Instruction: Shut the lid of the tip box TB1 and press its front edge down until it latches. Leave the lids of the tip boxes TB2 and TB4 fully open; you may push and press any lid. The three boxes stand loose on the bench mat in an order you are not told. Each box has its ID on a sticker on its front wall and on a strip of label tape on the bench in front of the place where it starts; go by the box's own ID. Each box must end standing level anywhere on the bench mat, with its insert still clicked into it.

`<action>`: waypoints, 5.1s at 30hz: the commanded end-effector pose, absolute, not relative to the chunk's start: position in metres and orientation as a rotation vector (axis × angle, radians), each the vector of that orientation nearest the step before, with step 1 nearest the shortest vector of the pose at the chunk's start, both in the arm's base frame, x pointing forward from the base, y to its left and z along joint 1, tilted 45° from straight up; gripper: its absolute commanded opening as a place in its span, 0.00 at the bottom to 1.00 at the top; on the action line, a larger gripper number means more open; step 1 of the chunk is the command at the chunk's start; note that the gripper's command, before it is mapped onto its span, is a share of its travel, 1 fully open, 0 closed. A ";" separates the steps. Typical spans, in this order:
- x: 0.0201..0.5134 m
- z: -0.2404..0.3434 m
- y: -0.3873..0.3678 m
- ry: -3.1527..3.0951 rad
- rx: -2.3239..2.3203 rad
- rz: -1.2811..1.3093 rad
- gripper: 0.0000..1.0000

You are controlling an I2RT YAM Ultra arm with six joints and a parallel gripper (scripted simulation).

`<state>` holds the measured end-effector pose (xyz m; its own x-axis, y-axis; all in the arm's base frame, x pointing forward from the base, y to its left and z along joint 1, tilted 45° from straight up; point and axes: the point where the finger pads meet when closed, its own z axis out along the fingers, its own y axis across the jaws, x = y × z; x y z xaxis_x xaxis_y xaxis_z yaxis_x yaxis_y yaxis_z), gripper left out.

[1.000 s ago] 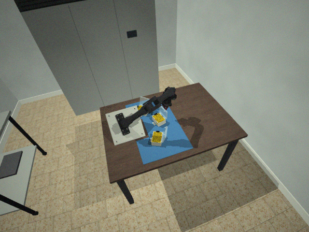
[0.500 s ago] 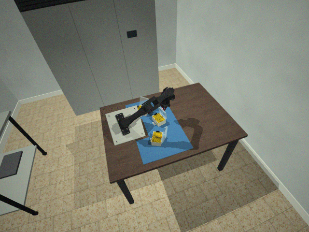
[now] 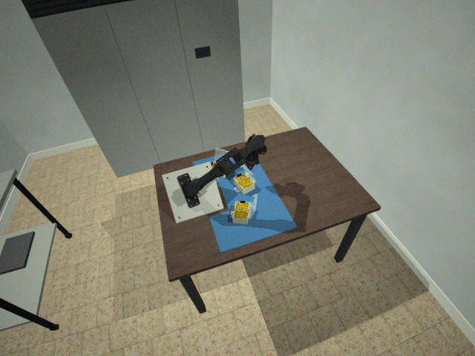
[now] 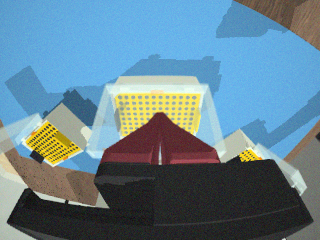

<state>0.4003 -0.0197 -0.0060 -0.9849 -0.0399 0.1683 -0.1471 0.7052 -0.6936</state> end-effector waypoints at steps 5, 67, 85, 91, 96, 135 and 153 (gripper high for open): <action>0.400 0.001 -0.008 -2.806 0.169 1.152 0.00; 0.378 0.006 -0.008 -2.806 0.169 1.151 0.00; 0.378 0.006 -0.008 -2.806 0.169 1.151 0.00; 0.378 0.006 -0.008 -2.806 0.169 1.151 0.00; 0.378 0.006 -0.008 -2.806 0.169 1.151 0.00; 0.381 0.041 0.028 -2.806 0.169 1.150 0.00; 0.381 0.045 0.031 -2.806 0.169 1.150 0.00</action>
